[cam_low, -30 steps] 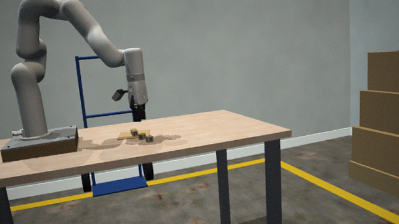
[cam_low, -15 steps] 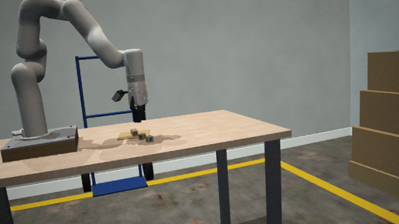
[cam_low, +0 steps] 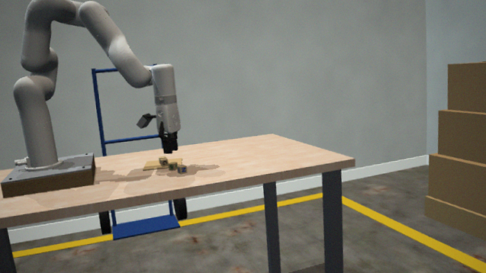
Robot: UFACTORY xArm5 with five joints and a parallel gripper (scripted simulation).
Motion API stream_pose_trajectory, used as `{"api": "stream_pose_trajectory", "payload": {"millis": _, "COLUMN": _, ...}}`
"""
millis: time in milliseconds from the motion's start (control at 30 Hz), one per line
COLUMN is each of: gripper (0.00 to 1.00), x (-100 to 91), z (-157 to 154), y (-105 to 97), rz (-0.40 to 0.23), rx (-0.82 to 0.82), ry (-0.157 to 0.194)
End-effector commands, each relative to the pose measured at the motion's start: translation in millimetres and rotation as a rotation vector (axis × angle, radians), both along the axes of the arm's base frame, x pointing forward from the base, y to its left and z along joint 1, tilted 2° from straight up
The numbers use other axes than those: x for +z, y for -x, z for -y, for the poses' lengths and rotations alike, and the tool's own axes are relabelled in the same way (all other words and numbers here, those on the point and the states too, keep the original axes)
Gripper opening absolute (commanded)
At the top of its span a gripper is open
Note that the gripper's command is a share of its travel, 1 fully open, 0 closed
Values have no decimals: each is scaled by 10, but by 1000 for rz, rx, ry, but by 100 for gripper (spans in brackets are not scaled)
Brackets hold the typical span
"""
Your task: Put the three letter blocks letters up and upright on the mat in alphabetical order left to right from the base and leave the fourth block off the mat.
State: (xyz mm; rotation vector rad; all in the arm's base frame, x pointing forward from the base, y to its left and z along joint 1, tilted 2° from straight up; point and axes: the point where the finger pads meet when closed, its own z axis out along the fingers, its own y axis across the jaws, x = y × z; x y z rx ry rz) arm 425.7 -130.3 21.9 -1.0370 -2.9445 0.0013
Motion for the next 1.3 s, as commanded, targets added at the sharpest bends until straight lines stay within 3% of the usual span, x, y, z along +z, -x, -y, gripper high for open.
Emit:
{"api": "stream_pose_trajectory", "payload": {"millis": 0, "gripper": 42, "x": -45, "z": 5, "y": -13, "rz": 4, "rx": 0, "ry": 1}}
{"api": "stream_pose_trajectory", "payload": {"millis": 567, "gripper": 42, "x": -258, "z": 11, "y": -8, "rz": 4, "rx": 0, "ry": 1}}
{"api": "stream_pose_trajectory", "payload": {"millis": 1267, "gripper": 42, "x": -320, "z": 12, "y": -6, "rz": 4, "rx": 0, "ry": 1}}
